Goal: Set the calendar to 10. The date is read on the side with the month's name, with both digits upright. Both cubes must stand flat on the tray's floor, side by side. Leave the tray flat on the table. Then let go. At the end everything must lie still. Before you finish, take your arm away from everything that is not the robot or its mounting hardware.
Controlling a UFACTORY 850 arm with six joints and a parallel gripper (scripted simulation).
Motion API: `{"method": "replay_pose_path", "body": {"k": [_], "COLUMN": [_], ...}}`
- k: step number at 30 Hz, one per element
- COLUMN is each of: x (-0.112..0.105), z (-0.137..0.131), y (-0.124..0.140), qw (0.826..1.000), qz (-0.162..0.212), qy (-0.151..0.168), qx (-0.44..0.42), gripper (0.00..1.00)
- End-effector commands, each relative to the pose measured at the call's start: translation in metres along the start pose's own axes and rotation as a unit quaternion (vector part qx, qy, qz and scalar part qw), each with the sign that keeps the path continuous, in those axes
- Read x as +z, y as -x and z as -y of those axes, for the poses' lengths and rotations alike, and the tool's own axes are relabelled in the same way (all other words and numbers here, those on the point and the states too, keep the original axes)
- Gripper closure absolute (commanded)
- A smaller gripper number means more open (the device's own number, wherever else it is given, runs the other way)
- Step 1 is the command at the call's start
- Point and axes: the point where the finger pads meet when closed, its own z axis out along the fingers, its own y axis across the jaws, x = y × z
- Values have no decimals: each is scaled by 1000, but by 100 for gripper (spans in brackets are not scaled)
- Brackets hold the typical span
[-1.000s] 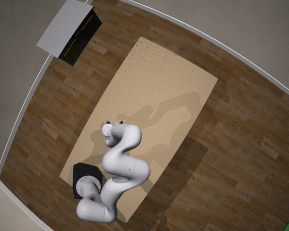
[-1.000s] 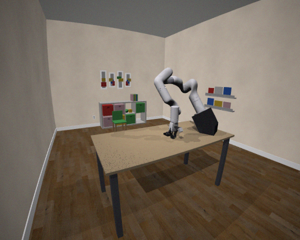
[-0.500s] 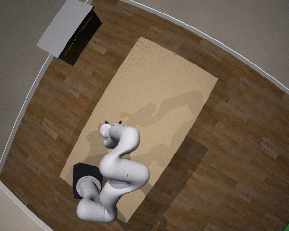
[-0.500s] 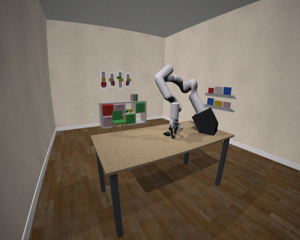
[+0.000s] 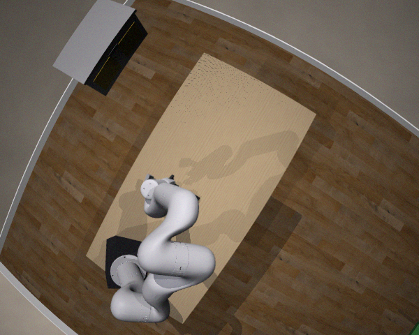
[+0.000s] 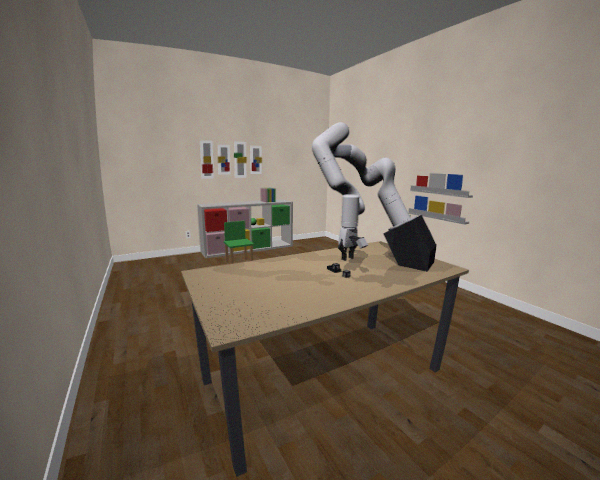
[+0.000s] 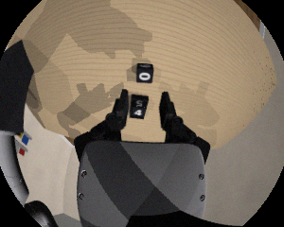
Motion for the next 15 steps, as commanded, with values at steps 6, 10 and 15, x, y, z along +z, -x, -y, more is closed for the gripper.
{"method": "replay_pose_path", "body": {"k": [6, 10, 15], "x": [-4, -4, -4], "z": [0, 0, 0], "y": [0, 0, 0], "qw": [1000, 1000, 1000], "qz": [0, 0, 0], "qy": [0, 0, 0], "qx": [0, 0, 0], "gripper": [0, 0, 0]}}
